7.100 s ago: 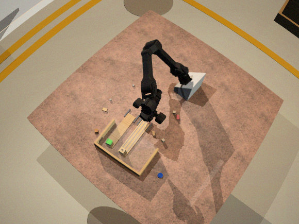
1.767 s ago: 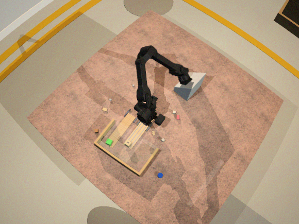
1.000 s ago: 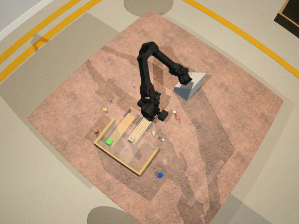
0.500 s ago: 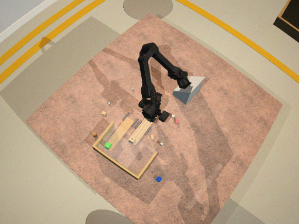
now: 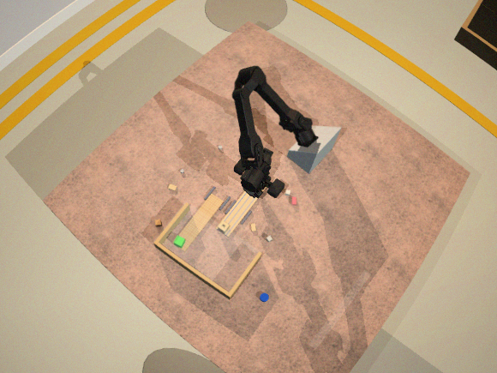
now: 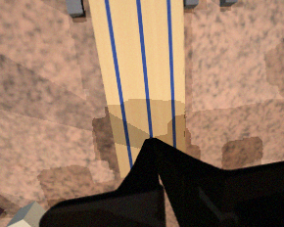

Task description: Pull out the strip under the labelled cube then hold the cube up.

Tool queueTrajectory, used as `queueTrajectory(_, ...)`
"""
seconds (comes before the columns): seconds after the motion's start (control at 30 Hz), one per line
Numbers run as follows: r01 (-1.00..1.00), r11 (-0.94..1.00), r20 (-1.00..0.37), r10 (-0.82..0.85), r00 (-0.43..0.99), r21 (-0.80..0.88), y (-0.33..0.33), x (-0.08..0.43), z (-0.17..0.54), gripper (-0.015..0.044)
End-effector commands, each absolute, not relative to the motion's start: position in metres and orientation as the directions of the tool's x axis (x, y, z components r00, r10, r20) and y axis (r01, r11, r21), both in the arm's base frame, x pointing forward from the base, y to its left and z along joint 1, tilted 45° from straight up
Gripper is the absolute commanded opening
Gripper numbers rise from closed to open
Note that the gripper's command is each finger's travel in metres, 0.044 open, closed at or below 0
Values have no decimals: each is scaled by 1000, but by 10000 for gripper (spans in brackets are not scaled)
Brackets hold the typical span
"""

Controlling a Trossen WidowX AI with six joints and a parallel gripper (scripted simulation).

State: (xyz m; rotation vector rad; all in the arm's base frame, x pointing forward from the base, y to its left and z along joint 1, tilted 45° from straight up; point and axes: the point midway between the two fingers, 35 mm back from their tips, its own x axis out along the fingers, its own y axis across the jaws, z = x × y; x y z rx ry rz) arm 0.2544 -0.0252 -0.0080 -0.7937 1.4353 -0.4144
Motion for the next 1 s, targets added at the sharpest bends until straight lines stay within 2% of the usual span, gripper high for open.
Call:
queueTrajectory(0.0, -204, 687, -714, -692, 107, -697, -31, 242, -10, 0)
queueTrajectory(0.97, -206, 687, -713, -693, 106, -697, -38, 212, -8, 0)
